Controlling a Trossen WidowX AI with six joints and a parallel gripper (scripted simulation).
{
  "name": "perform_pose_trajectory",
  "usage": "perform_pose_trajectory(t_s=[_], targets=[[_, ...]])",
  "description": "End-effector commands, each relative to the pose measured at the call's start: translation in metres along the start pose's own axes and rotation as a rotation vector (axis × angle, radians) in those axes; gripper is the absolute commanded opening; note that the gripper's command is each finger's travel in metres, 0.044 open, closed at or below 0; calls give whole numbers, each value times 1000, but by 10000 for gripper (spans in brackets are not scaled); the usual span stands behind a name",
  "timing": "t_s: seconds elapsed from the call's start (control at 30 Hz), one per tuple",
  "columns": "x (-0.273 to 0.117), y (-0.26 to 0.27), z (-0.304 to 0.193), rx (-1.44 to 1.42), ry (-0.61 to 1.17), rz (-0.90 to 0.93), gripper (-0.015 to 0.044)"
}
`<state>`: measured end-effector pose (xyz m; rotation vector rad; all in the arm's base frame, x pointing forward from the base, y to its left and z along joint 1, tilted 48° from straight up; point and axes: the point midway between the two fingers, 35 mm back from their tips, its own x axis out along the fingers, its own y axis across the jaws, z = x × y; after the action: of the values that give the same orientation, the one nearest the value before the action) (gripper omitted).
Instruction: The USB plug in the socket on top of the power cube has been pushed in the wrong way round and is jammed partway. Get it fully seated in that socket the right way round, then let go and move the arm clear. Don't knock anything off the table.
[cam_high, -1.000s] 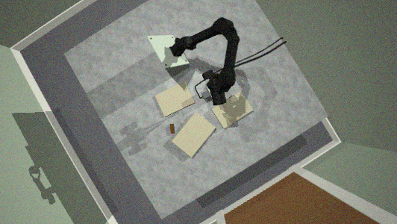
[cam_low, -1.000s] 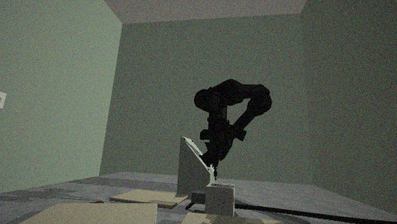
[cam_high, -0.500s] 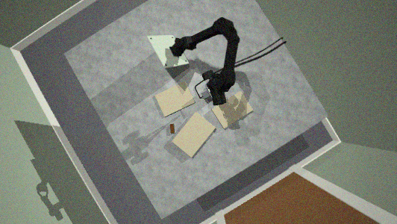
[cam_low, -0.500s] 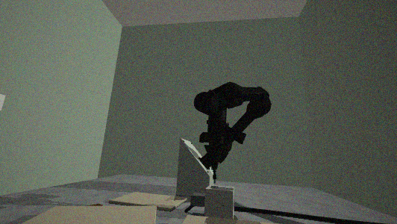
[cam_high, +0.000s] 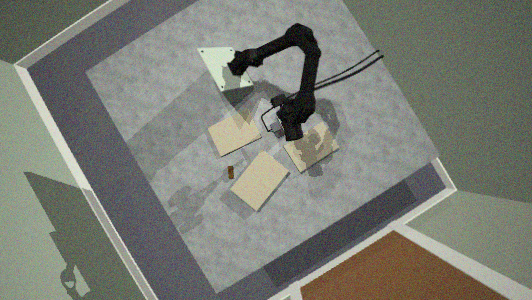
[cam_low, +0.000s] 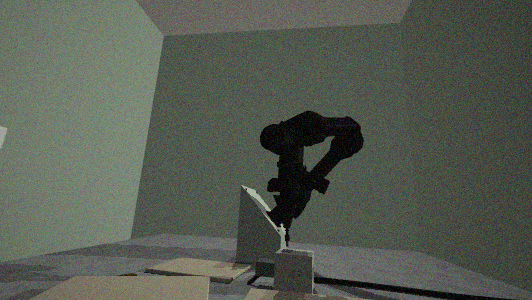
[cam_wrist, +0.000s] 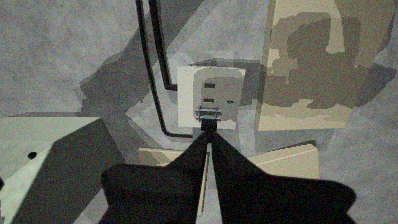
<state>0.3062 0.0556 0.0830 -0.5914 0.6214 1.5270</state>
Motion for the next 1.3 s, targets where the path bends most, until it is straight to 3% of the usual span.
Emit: perform_pose_trajectory(t_s=[0.0,1.27], targets=[[1,0,0,-12,5,2,0],[6,0,0,-16,7,2,0]])
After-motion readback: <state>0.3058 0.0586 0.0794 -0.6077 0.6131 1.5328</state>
